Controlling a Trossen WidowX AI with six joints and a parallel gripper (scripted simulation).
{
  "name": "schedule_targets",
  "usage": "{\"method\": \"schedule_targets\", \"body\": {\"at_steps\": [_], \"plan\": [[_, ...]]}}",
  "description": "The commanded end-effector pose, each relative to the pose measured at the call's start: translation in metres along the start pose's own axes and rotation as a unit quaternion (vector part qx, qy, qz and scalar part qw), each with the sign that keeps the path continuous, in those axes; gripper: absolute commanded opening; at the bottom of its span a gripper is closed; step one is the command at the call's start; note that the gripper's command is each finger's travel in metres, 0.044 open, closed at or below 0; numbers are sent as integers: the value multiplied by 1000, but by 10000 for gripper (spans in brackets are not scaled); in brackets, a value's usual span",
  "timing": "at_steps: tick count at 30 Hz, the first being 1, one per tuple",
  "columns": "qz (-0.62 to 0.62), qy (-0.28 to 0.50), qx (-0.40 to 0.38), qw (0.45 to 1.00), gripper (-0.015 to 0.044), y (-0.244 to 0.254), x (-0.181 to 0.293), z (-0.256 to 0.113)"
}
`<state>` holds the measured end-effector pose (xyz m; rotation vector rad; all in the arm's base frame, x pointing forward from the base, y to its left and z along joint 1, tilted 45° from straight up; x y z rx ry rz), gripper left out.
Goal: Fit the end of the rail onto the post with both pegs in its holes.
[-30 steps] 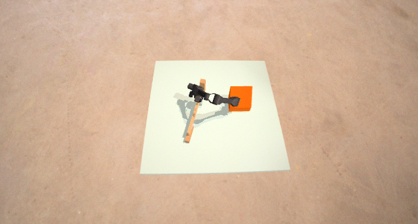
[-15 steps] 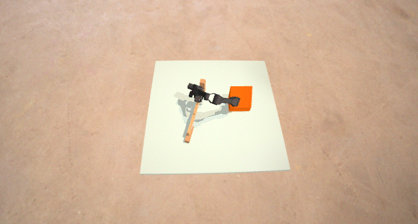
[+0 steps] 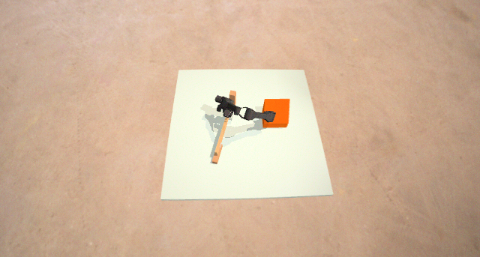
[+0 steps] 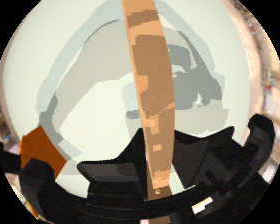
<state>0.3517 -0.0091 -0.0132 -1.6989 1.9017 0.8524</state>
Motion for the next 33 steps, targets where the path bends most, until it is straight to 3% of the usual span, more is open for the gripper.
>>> {"method": "schedule_targets", "body": {"at_steps": [1, 33], "plan": [[1, 0, 4, 1000, 0, 0, 3, -2], [1, 0, 4, 1000, 0, 2, 12, -4]]}}
Point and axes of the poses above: the point midway between the two fingers, 35 mm back from their tips, its own z axis out along the fingers, its own y axis across the jaws, x = y × z, the point moved 6 cm from there along -z, back along the fingers, and after that the axes turned 1 degree about -z, right-handed, at the moved point
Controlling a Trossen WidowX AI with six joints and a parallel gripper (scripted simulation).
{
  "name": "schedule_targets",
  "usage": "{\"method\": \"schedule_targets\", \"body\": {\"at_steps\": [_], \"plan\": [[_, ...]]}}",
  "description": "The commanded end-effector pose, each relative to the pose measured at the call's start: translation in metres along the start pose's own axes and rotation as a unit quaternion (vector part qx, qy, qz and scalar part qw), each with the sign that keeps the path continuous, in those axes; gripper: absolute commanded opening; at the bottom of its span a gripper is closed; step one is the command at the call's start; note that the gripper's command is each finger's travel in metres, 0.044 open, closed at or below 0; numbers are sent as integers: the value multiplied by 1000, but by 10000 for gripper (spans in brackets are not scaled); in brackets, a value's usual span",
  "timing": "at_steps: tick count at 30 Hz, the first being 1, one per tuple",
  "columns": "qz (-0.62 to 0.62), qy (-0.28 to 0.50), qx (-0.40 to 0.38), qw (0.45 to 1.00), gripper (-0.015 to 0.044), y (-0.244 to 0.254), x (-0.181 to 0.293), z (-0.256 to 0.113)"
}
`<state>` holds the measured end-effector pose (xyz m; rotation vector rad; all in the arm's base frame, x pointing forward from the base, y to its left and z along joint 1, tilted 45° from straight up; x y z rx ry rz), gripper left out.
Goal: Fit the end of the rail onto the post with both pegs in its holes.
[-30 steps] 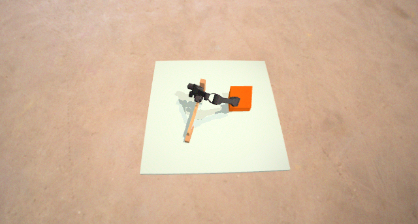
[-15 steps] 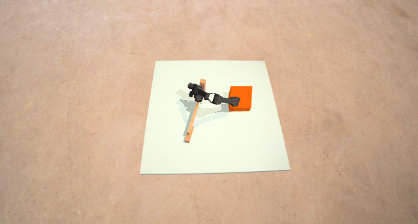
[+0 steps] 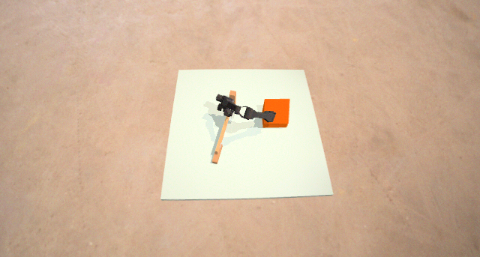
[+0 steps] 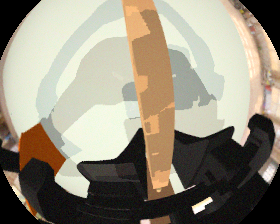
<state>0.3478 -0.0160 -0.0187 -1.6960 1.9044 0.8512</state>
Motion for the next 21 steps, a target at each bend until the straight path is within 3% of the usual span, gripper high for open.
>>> {"method": "schedule_targets", "body": {"at_steps": [1, 21], "plan": [[0, 0, 4, 1000, 0, 0, 4, -3], [0, 1, 4, 1000, 0, -2, 10, -4]]}}
Point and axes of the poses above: the point midway between the two fingers, 35 mm back from their tips, its own z axis out along the fingers, its own y axis across the jaws, x = y × z, the point moved 6 cm from there along -z, back along the fingers, and after that the axes turned 1 degree about -z, right-handed, at the moved point
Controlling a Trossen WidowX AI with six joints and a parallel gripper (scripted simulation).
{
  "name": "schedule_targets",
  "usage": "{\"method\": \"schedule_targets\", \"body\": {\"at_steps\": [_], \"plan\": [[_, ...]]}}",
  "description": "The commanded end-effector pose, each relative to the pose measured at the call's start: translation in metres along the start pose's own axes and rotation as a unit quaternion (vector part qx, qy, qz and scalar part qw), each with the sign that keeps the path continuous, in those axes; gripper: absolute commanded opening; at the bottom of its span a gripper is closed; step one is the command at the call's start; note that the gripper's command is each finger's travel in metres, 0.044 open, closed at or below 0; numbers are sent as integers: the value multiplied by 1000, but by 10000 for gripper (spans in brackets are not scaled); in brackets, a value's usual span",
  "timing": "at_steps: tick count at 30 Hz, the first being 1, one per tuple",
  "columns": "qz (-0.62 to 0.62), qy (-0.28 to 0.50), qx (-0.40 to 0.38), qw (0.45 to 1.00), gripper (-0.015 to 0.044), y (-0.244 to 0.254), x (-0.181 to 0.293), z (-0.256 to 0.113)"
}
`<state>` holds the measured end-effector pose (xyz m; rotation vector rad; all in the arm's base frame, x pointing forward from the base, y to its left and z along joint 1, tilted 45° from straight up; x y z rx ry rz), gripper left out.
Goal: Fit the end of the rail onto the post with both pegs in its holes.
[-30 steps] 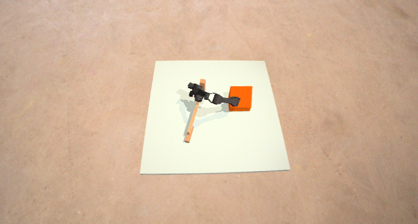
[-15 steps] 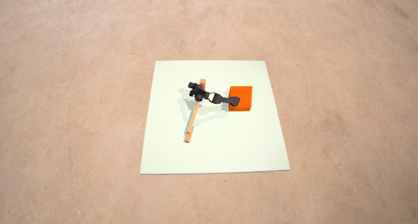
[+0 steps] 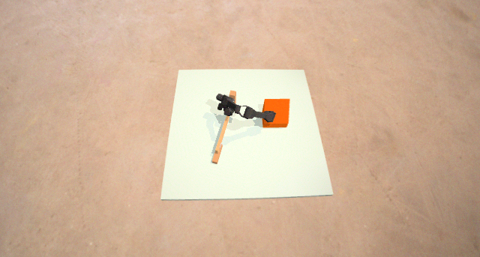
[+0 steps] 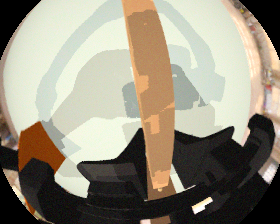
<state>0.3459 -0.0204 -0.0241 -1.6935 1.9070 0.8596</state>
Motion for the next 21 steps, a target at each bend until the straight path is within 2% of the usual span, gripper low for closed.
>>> {"method": "schedule_targets", "body": {"at_steps": [1, 21], "plan": [[-2, 2, 6, 1000, 0, -3, 3, -5], [-2, 2, 6, 1000, 0, -5, 9, -6]]}}
Point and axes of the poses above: the point midway between the two fingers, 35 mm back from their tips, its own z axis out along the fingers, its own y axis across the jaws, x = y × z, the point moved 6 cm from there along -z, back along the fingers, and after that the axes turned 1 degree about -z, right-handed, at the moved point
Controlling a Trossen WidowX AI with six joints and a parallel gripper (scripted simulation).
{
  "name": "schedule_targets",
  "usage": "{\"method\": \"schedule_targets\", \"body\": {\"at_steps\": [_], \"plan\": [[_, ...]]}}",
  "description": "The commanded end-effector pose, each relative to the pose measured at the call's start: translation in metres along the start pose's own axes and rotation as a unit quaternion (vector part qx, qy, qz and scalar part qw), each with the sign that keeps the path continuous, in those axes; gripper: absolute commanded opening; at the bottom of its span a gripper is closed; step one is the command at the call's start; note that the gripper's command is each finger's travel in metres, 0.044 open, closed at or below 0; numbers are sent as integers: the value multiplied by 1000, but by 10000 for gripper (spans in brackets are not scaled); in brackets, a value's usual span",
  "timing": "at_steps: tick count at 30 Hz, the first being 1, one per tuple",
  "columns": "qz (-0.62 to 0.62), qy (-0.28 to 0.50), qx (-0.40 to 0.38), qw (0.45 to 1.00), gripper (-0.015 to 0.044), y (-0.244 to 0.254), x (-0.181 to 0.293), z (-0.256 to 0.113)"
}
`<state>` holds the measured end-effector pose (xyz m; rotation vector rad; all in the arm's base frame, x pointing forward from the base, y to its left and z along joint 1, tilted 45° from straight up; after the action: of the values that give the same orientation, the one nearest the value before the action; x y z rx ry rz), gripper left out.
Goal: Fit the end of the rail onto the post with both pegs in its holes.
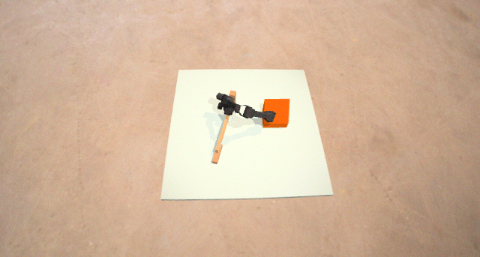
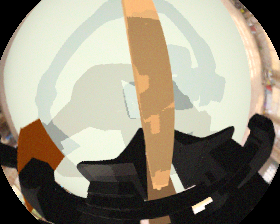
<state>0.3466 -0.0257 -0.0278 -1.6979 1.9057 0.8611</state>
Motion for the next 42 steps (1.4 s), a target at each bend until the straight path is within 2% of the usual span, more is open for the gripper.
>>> {"method": "schedule_targets", "body": {"at_steps": [1, 42], "plan": [[-1, 1, 8, 1000, 0, -3, 3, -5], [-1, 1, 8, 1000, 0, -4, 15, -4]]}}
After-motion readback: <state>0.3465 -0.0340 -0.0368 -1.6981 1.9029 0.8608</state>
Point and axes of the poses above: the point midway between the two fingers, 35 mm back from their tips, its own z axis out along the fingers, its own y axis across the jaws, x = y × z, the point moved 6 cm from there along -z, back along the fingers, and after that the axes turned 1 degree about -z, right-handed, at the moved point
